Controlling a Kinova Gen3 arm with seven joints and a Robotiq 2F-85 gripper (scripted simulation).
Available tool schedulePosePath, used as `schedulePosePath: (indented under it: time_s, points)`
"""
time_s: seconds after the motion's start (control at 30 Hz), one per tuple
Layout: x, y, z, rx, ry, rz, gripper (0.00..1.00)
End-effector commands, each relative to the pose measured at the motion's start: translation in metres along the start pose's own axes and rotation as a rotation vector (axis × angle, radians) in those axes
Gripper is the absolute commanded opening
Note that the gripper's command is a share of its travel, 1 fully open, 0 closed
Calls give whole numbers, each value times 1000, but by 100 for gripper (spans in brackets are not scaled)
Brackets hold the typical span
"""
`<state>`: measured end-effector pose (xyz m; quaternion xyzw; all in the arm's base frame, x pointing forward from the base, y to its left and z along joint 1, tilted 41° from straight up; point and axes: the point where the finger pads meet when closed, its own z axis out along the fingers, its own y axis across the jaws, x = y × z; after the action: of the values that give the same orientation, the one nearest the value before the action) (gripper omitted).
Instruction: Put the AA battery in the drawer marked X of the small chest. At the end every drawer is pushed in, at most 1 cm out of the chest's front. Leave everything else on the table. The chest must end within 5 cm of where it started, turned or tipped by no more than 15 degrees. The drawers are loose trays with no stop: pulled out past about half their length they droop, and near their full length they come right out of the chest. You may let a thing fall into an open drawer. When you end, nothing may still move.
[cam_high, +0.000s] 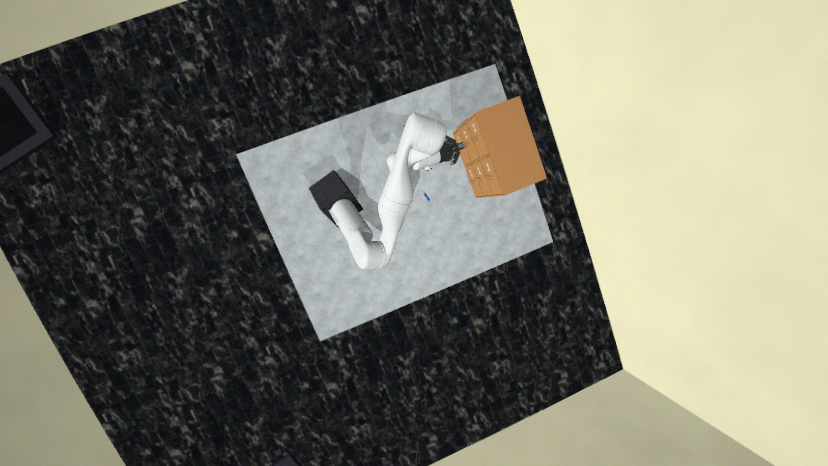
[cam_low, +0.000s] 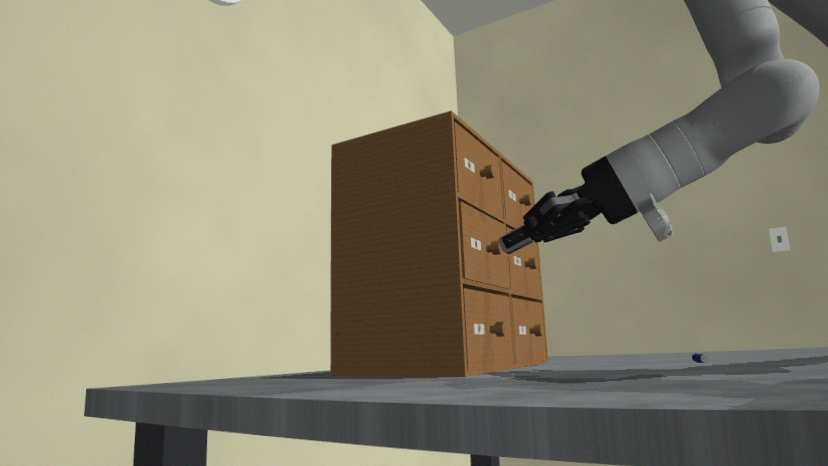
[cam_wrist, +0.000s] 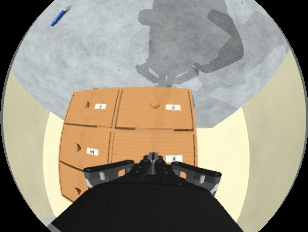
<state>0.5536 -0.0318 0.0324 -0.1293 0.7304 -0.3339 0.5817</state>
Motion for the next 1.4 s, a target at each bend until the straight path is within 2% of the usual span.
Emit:
schedulePosePath:
  time_s: [0.0,0.33,0.53,0.83,1.17,1.37]
  points:
    - [-1,0,0,0,-3,1,0]
    - [-1,0,0,0,-3,1,0]
    - [1,0,-7,0,-3,1,0]
    - [15,0,-44,0,-3,1,0]
    - [16,0,-51,0,-3,1,0]
    - [15,0,-81,0,-3,1,0]
